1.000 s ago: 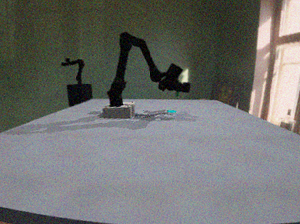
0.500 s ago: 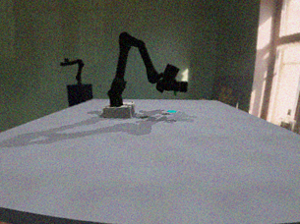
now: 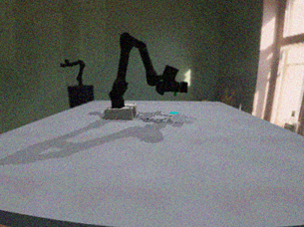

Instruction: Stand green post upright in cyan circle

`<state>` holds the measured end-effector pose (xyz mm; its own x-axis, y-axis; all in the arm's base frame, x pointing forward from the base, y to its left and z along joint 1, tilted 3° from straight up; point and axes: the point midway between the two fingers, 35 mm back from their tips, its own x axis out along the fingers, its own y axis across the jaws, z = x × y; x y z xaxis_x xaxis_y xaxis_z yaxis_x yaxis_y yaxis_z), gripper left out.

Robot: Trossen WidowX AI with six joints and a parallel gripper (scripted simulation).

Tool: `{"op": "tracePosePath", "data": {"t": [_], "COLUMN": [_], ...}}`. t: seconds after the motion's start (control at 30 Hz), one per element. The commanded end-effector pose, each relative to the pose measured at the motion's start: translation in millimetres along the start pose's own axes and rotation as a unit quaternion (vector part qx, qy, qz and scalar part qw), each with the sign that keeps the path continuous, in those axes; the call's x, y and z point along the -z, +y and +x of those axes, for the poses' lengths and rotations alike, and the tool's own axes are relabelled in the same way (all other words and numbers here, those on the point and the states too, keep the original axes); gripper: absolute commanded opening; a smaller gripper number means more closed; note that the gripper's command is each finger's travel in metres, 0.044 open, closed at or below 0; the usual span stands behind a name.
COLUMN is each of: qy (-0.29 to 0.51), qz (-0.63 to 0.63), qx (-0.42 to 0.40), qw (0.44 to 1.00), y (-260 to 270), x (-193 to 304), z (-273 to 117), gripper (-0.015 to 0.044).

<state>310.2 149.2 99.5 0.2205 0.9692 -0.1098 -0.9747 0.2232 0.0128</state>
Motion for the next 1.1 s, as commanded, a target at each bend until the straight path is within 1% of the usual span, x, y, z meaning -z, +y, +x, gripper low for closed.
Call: {"op": "tracePosePath", "data": {"t": [0.0,0.47,1.07], "qy": [-0.002,-0.002,-0.002], "qz": [0.003,0.003,0.003], "qx": [-0.003,-0.003,-0.003], "qw": [1.000,1.000,1.000], "y": [3,3,-1], "x": [0,2,54], "z": [-1,-1,5], "gripper": [0.0023,0.0023,0.0023]}}
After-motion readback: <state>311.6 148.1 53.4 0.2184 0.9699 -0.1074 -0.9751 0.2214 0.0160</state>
